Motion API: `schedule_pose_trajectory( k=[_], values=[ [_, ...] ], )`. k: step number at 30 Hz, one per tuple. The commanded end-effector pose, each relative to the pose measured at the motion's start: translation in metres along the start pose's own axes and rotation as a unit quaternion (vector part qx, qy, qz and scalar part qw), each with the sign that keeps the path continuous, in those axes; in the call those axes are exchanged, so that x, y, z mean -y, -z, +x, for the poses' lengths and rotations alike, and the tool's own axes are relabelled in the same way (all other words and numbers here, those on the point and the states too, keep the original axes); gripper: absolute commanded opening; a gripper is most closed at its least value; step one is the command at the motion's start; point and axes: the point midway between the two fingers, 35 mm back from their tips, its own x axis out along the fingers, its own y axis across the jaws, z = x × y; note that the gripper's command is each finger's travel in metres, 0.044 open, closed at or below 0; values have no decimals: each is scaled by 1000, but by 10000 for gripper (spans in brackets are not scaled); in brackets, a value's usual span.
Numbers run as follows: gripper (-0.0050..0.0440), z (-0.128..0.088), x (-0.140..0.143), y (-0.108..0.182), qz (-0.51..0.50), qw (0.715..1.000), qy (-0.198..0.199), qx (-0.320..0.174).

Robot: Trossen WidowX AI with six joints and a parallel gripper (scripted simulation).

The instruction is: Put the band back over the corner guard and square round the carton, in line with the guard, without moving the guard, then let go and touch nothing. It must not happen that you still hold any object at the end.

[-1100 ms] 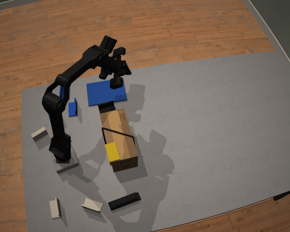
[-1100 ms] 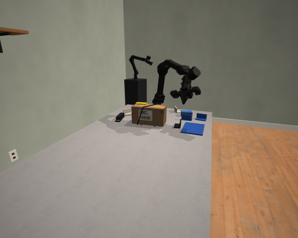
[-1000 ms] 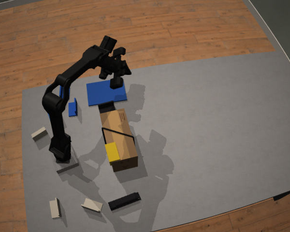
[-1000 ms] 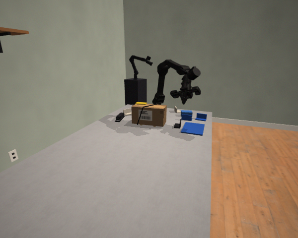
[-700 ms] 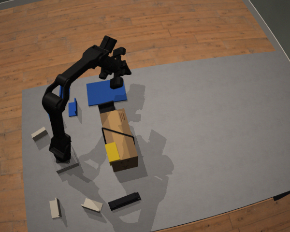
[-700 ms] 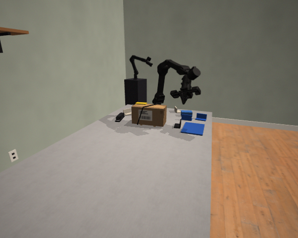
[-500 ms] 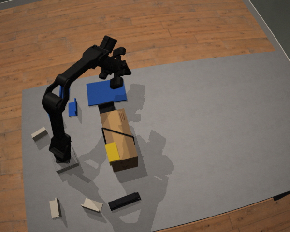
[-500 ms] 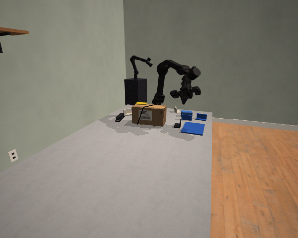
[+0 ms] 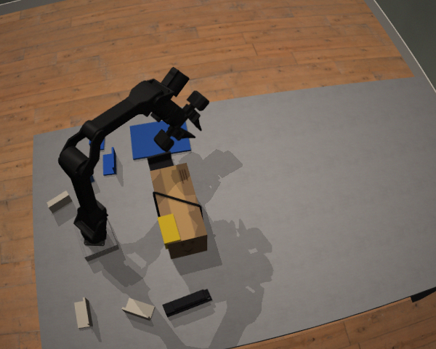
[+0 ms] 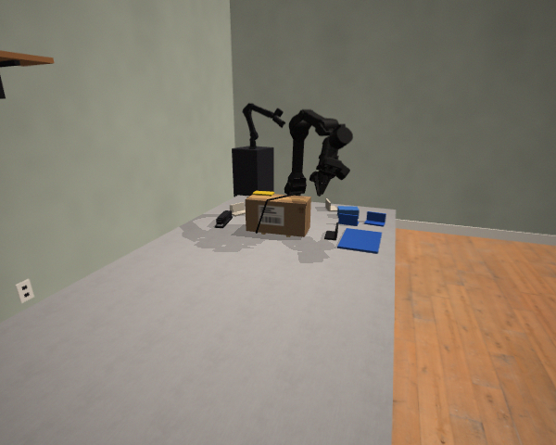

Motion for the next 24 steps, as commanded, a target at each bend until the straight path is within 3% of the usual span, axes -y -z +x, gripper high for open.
schedule_pose_trajectory(
  k=[1, 9, 16, 18, 20, 24],
  values=[
    [118, 0, -12, 10, 72, 997, -25, 5],
    [118, -5, -47, 40, 329, 940, -90, -4],
    [118, -12, -74, 59, 513, 847, -137, -28],
    [118, -12, -74, 59, 513, 847, -137, -28],
    [118, -16, -86, 66, 588, 793, -153, -43],
    [118, -23, -103, 74, 676, 712, -176, -66]
  ],
)
